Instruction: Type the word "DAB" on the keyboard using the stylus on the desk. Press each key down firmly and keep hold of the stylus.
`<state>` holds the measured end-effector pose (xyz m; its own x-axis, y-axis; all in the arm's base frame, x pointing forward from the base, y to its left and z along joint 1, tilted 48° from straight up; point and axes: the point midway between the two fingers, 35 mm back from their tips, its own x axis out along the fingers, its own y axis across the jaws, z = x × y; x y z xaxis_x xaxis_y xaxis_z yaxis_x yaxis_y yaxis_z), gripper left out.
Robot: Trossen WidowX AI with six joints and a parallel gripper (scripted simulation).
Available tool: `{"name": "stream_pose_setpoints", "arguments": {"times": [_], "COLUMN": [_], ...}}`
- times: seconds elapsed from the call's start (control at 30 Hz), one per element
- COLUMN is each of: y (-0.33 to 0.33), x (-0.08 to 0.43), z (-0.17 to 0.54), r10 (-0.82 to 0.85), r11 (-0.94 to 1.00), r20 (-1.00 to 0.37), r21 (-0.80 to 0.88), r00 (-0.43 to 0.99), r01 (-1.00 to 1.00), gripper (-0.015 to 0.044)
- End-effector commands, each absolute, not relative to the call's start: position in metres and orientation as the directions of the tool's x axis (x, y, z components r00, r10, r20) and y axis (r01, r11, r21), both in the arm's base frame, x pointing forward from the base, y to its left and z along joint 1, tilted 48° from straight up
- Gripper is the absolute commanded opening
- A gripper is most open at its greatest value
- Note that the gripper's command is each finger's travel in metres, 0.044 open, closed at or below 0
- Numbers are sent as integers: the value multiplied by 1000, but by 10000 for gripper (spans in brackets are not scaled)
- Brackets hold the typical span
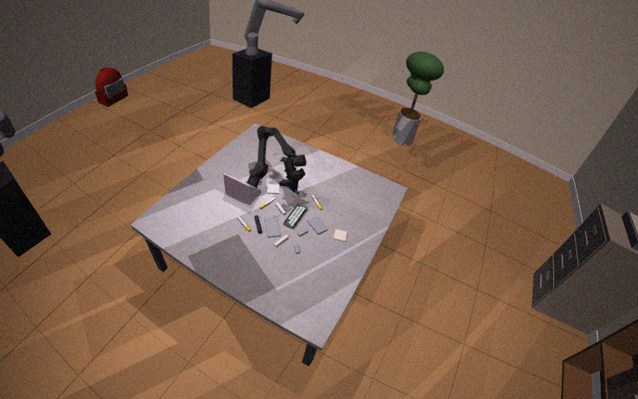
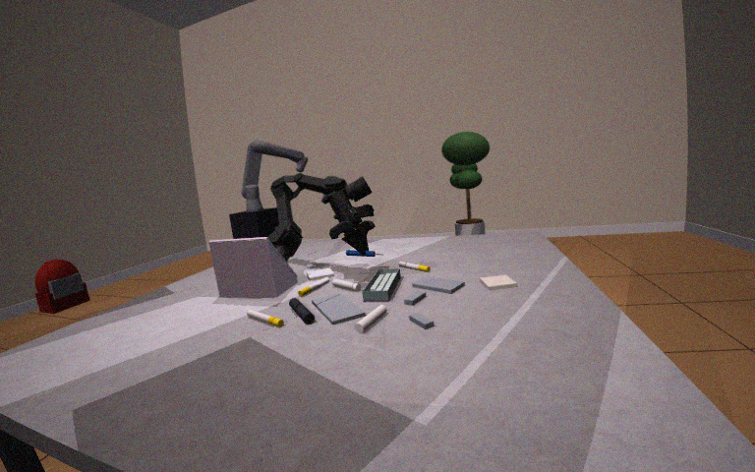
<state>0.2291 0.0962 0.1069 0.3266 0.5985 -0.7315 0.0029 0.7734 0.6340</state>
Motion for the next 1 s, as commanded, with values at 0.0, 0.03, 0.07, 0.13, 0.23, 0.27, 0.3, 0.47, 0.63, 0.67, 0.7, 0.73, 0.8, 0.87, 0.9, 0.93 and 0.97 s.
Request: {"name": "stream_pose_setpoints", "arguments": {"times": [0.0,0.03,0.07,0.13,0.23,0.27,0.3,0.47,0.63,0.67,0.7,0.73,0.8,0.87,0.9,0.93,0.97], "y": [91,90,88,86,82,81,80,75,69,68,67,66,63,61,60,59,57], "x": [238,241,243,248,255,257,259,270,280,282,284,286,290,293,295,297,299], "z": [106,106,106,105,105,105,105,104,102,102,101,101,100,98,98,97,97], "r10": [558,546,535,511,482,472,462,410,357,346,335,324,302,279,268,256,245], "r11": [817,827,838,856,876,882,886,900,897,894,890,886,875,862,854,846,837], "r20": [-771,-782,-792,-812,-838,-846,-854,-891,-923,-929,-934,-939,-949,-958,-962,-965,-969], "r21": [576,559,543,509,464,449,434,362,296,283,271,260,238,218,209,200,192], "r00": [307,301,294,281,257,248,239,193,143,133,123,112,91,70,59,48,37], "r01": [-38,-50,-62,-87,-131,-146,-162,-243,-330,-348,-366,-384,-421,-458,-476,-495,-513], "gripper": [0,0,0,0,0,0,0,0,0,0,0,0,0,0,0,0,0]}}
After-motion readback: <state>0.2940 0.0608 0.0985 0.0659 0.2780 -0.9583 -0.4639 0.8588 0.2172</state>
